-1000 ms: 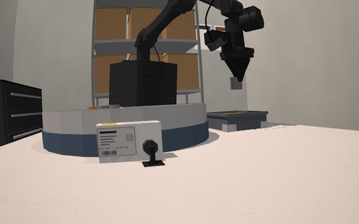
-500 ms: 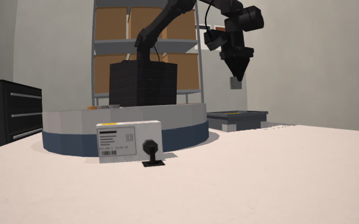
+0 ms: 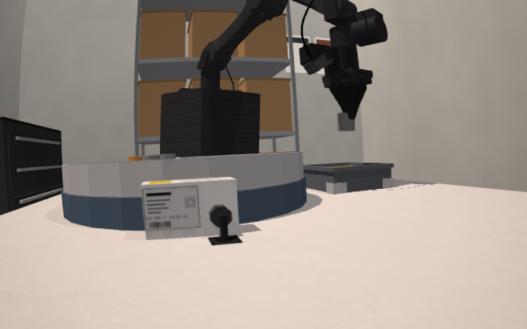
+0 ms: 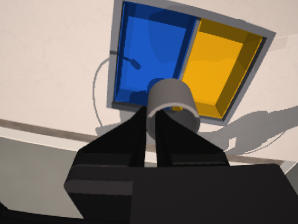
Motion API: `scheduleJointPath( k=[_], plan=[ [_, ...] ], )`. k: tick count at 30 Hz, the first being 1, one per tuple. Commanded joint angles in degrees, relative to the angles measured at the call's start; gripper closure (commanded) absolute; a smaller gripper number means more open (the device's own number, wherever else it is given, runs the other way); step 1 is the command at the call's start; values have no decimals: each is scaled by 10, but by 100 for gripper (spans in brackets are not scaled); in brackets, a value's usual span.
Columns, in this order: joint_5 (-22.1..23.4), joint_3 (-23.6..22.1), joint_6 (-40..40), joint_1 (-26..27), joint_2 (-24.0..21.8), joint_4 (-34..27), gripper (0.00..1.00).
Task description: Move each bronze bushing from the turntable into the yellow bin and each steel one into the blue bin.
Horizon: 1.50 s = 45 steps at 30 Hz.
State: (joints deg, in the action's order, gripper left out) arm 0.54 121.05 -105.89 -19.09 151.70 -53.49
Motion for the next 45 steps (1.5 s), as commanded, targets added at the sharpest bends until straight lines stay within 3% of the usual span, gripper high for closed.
scheduleJointPath(
  k=[1, 13, 27, 45],
  plan=[
    [-7, 16, -3, -1, 1, -10, 100],
    [-7, 15, -3, -1, 13, 13, 100],
    [-6, 40, -4, -4, 93, 69, 100],
    [-7, 46, -4, -4, 84, 56, 100]
  ],
)
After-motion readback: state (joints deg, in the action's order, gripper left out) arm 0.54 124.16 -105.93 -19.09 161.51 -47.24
